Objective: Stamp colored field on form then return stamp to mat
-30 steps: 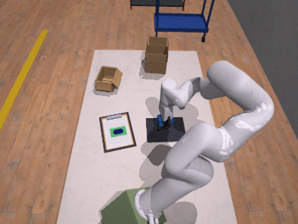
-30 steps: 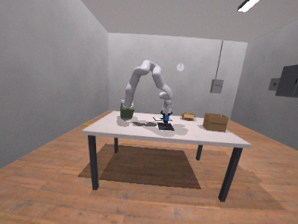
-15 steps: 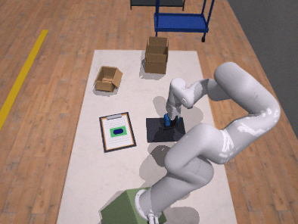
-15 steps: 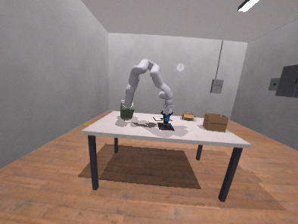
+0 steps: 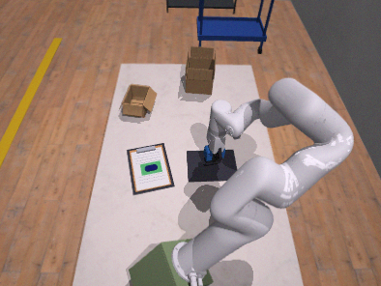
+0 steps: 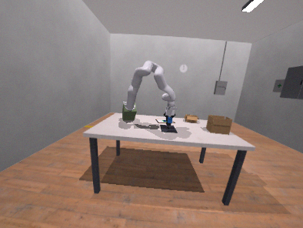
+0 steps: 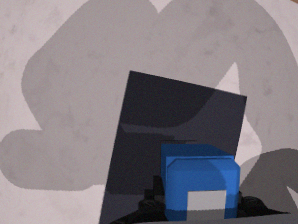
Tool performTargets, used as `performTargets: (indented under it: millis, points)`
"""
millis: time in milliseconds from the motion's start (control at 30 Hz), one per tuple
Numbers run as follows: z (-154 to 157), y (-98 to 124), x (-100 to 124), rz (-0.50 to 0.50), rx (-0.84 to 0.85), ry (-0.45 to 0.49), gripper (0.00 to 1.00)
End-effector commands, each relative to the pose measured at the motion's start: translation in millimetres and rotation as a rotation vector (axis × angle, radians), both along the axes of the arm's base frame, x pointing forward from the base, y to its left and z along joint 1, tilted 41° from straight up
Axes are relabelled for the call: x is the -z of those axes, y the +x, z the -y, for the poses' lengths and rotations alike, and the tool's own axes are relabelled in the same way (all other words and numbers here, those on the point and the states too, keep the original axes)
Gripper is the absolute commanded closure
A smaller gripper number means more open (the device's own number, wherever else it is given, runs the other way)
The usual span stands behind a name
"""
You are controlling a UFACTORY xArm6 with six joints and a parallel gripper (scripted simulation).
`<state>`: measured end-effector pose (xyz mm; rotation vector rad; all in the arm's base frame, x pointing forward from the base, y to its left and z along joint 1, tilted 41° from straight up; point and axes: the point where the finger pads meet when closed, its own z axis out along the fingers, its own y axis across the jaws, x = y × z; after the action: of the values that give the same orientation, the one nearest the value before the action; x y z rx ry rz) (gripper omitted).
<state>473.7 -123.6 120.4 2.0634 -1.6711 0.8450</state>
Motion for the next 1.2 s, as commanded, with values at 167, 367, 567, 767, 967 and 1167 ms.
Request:
performTargets:
  millis: [167, 367, 567, 767, 967, 1167]
  points:
    - [0, 1, 0, 0.003, -0.001, 0.000, 0.73]
    - [4, 3, 6, 0.003, -0.001, 0.000, 0.73]
    - [10, 5, 13, 0.003, -0.001, 0.000, 0.73]
    - [18, 8, 24, 0.003, -0.001, 0.000, 0.73]
    - [22, 10, 29, 0.003, -0.001, 0.000, 0.73]
    - [23, 10, 30, 0.003, -0.001, 0.000, 0.73]
